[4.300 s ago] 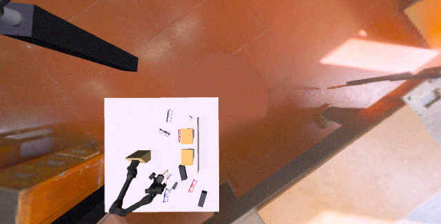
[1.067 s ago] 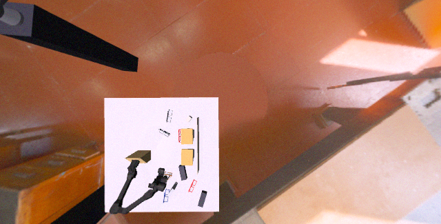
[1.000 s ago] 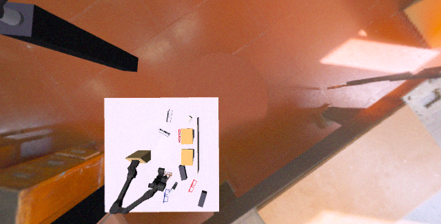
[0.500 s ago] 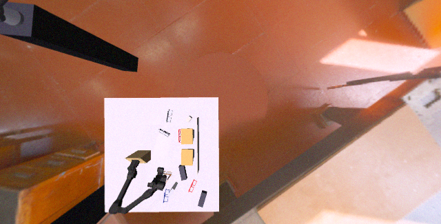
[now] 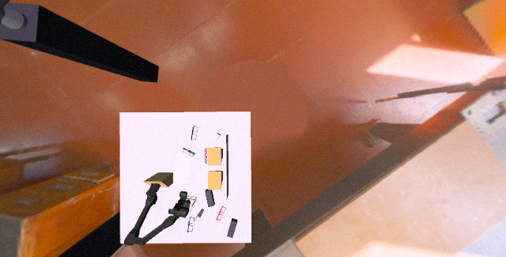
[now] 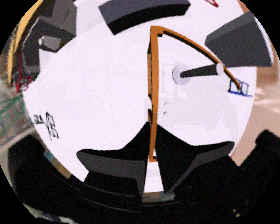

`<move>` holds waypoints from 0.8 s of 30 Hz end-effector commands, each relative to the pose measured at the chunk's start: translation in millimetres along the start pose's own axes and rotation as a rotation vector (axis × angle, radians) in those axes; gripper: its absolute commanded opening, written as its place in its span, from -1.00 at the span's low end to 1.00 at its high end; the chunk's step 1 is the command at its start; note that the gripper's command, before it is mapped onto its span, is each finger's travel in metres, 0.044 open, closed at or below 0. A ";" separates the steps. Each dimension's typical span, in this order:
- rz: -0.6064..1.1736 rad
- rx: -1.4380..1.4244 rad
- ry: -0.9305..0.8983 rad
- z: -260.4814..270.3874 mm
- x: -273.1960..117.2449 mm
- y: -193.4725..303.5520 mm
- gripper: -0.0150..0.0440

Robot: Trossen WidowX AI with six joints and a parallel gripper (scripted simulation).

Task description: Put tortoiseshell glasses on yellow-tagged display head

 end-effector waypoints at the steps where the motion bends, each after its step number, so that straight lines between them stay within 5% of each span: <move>1: 0.001 0.003 0.003 1.3 0.3 4.4 -0.49; 24: 0.002 0.003 0.003 6.2 0.4 16.7 -0.49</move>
Point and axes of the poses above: the point midway between the two fingers, 35 mm back from their tips, its own x axis out along the fingers, its own z axis across the jaws, y = z × x, the point moved 4 cm from there along -x, back along the fingers, and after that the axes turned 7 degrees about -x, right-handed, at the moved point
